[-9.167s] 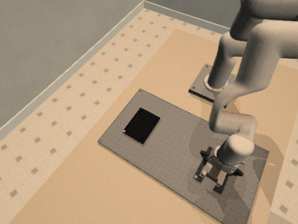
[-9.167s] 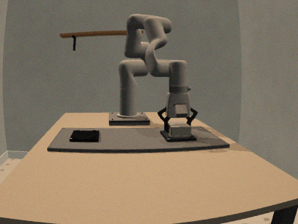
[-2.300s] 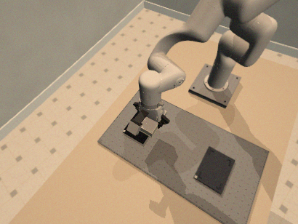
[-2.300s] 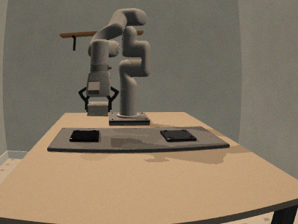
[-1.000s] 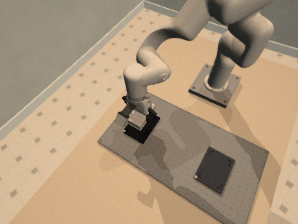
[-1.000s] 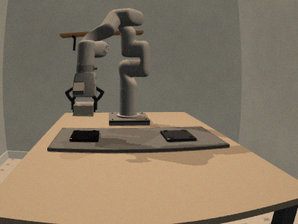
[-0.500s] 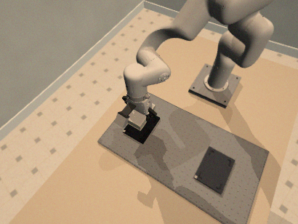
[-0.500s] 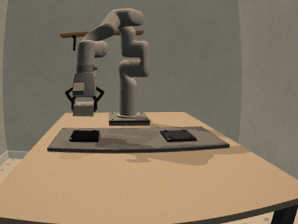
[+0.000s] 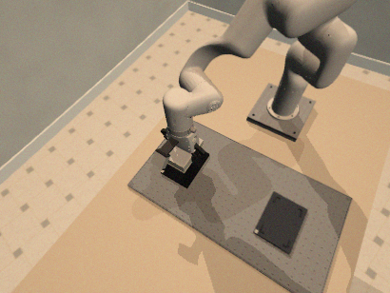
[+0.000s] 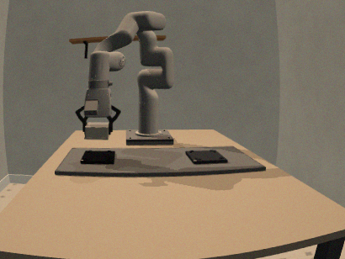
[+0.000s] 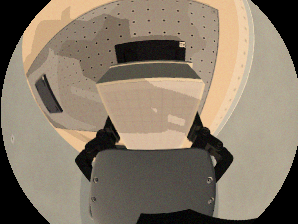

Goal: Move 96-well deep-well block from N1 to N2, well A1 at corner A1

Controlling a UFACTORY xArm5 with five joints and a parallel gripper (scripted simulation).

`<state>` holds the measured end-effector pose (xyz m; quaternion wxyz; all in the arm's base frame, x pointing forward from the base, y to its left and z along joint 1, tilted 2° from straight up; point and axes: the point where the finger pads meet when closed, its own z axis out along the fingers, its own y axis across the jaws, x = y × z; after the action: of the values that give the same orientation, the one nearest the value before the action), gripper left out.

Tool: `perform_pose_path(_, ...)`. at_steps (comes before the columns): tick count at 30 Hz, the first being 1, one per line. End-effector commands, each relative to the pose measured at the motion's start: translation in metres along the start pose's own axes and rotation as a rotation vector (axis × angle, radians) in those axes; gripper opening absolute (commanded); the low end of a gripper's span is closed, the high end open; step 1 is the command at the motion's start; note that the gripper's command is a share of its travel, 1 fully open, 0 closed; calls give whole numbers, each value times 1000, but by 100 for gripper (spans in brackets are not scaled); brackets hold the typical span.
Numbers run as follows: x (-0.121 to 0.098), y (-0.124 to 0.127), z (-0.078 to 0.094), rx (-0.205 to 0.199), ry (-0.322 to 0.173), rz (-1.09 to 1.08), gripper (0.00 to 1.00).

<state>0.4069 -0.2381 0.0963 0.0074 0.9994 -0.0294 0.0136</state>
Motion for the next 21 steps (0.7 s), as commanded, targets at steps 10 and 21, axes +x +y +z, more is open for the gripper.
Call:
perform_pose_path(10, 2, 0, 16, -2, 4, 0, 0)
perform_pose_path(21, 2, 0, 34, -2, 4, 0, 0)
